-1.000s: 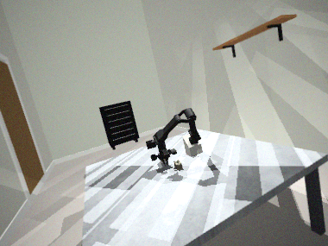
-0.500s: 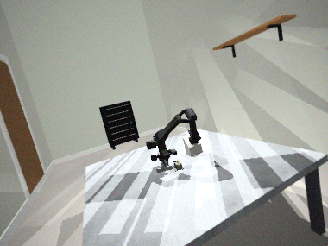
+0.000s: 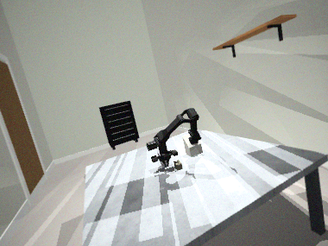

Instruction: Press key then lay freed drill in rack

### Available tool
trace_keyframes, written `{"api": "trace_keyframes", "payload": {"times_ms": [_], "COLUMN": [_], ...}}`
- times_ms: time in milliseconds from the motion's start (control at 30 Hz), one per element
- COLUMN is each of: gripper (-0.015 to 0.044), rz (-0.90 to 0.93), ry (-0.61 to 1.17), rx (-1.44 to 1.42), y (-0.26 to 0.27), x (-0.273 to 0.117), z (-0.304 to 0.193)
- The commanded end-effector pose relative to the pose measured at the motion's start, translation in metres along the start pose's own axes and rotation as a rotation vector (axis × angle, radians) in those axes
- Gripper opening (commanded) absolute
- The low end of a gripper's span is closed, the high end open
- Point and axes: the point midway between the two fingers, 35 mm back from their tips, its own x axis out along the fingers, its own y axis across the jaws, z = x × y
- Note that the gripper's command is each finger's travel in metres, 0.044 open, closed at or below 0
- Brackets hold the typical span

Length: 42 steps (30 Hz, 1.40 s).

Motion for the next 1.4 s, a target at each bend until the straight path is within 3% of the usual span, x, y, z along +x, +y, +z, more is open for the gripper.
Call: {"api": "trace_keyframes", "payload": {"times_ms": [0,233,800,1367], "gripper": [0.0000,0.0000,0.0440,0.0440], "rz": [-0.002,-0.002,-0.002,-0.002], "ry": [-0.004,-0.005,-0.004,-0.004], "rx": [0.002,0.002,0.002,0.002], "y": [0.000,0.000,0.000,-0.001], "x": [-0.001,-0.001,0.001,0.003], "z": [0.007,0.019,0.008,0.000]}}
